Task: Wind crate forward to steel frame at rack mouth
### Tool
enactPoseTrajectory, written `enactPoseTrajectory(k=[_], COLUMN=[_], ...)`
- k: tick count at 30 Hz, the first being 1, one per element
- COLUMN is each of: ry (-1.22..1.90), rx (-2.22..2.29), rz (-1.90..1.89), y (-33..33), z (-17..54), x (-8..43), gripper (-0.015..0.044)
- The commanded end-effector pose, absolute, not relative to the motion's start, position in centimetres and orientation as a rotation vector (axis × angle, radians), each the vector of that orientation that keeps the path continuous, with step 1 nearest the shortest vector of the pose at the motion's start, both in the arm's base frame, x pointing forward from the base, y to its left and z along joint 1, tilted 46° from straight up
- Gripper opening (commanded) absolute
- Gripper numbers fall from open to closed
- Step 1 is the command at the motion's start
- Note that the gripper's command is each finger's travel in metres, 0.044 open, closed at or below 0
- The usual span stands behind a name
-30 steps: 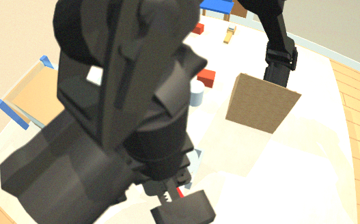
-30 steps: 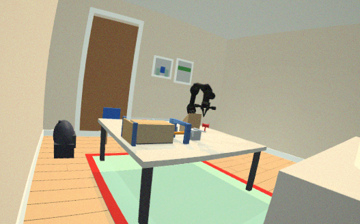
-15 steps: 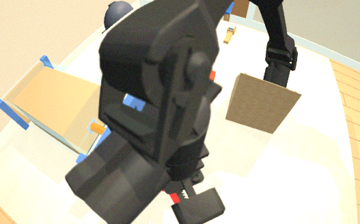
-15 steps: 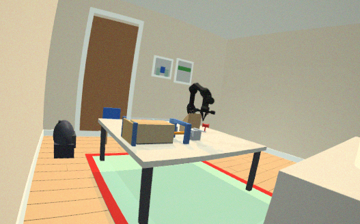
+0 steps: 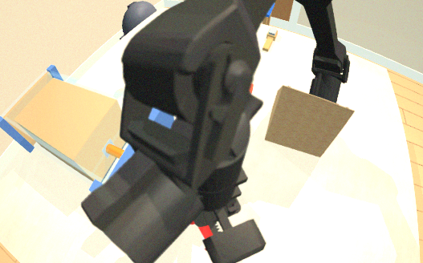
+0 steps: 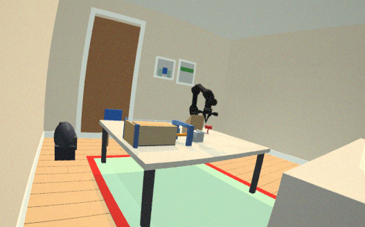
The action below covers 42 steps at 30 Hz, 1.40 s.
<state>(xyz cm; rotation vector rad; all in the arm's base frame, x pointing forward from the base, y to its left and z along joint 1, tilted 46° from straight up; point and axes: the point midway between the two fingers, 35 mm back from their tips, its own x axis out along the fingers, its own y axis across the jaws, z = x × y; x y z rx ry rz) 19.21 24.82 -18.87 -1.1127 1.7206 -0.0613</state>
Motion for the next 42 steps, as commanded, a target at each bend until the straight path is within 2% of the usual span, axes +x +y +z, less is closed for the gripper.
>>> enactPoseTrajectory(k=[1,21,42], ry=[1.728,1.727,1.725], rx=[-1.121,-1.121,-1.119], rz=[-0.063,-0.063,-0.063], y=[24.4,23.9,25.3], z=[-19.0,-19.7,-21.1], x=[19.0,19.1,21.2], gripper=[0.0,0.0,0.0])
